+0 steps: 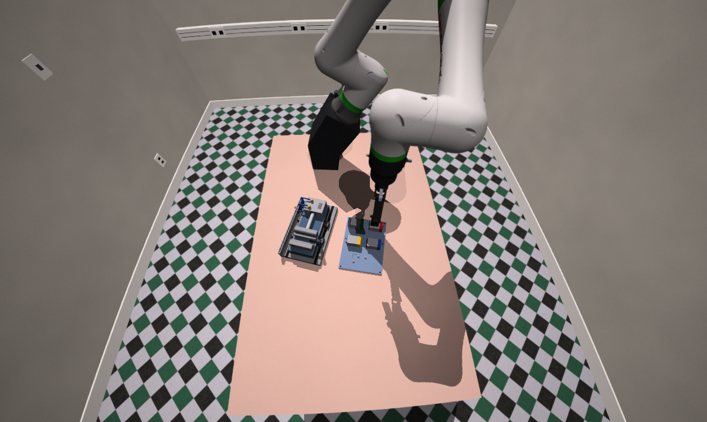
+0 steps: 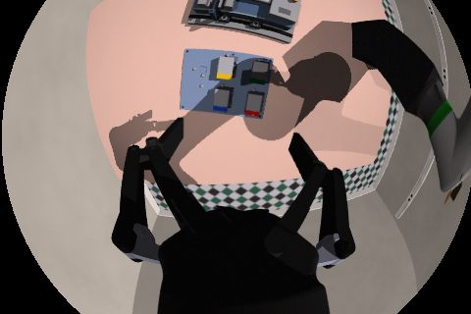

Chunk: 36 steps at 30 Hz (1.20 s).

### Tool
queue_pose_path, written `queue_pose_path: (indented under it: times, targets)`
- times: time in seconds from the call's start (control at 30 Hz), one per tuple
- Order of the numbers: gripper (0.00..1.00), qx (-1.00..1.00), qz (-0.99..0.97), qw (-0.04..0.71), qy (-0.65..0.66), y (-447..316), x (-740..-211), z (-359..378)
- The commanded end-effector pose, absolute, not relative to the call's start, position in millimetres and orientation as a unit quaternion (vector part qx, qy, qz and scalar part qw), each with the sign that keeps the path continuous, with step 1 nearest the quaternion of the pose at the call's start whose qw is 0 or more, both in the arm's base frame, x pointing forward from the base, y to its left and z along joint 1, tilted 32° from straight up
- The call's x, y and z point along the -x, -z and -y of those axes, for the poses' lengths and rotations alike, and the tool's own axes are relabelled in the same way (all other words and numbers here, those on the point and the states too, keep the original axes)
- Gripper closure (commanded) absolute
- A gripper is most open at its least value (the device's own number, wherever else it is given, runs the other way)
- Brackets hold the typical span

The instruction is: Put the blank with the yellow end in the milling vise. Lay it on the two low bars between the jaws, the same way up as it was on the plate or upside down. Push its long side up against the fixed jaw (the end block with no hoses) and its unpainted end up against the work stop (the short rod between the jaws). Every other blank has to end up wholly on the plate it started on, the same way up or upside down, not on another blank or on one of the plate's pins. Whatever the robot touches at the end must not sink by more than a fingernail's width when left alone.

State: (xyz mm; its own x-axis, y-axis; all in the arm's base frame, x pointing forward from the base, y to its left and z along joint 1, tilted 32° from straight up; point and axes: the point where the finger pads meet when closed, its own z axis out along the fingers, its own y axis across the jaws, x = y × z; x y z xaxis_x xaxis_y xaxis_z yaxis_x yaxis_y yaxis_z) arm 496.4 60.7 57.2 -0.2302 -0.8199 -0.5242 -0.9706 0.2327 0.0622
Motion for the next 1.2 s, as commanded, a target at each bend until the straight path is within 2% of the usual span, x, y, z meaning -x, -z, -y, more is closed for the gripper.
queue_pose_path:
  times: [0.0, 0.73, 1.17]
  targets:
    - [0.00, 0.589, -0.760, 0.196, -0.192, -49, -498, -65]
    - [0.00, 0.589, -0.760, 0.196, -0.192, 16, -503, -103]
    - [0.00, 0.589, -0.760, 0.196, -0.192, 21, -503, -106]
